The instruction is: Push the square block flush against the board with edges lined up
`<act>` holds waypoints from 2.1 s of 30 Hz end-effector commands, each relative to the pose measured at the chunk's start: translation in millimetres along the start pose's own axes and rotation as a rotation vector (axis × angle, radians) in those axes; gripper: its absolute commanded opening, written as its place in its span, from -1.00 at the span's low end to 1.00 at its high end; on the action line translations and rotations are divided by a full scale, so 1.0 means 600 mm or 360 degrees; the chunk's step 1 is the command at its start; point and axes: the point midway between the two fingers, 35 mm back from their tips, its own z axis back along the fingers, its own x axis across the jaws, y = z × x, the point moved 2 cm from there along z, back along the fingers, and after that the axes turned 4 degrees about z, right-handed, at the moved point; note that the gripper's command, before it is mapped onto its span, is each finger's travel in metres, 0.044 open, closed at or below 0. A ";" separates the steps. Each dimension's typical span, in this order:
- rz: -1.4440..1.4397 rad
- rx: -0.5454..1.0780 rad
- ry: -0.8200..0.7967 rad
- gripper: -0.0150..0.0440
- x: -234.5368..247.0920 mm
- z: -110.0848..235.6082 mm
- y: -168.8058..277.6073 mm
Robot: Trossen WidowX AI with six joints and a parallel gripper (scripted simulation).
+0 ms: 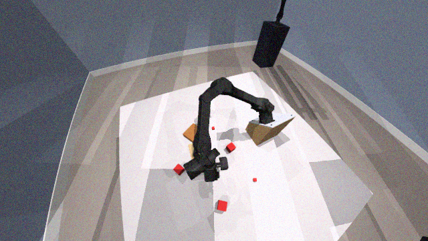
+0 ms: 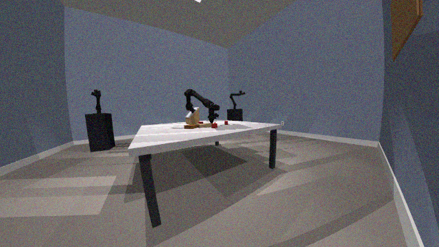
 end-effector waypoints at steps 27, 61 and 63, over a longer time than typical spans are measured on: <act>-0.0003 0.0012 0.0002 -0.49 -0.005 -0.002 -0.074; -0.0775 -0.0038 -0.0032 -0.49 -0.073 0.093 0.029; -0.0885 -0.0041 -0.0035 -0.49 -0.082 0.093 0.046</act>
